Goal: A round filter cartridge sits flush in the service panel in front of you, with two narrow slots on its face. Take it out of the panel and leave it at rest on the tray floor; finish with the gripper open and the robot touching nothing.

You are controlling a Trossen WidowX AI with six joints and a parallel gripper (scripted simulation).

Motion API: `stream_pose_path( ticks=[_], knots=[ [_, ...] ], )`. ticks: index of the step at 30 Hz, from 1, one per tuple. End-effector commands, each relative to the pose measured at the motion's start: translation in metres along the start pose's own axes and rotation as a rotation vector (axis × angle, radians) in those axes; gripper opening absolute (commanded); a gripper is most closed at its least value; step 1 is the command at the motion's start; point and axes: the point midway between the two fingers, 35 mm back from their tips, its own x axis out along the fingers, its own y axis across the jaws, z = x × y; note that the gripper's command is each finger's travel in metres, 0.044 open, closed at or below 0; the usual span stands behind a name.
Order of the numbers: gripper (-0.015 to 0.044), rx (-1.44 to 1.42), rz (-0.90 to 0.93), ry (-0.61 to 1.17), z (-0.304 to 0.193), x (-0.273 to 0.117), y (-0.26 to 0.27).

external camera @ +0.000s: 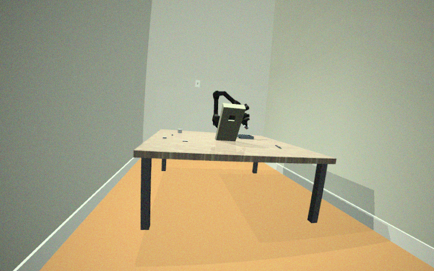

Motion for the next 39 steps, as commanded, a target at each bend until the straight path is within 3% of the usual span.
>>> stream_pose_path(
  ticks=[1, 19, 35, 39],
  knots=[
    [0.0000, -0.038, 0.023, -0.002, -0.006, 0.008, 0.008],
    [0.0000, -0.038, 0.024, -0.001, -0.044, 0.073, 0.008],
    [0.0420, -0.042, 0.020, 0.012, -0.044, 0.069, 0.007],
    [0.0440, -0.042, 0.020, 0.012, -0.042, 0.067, 0.007]
  ],
)
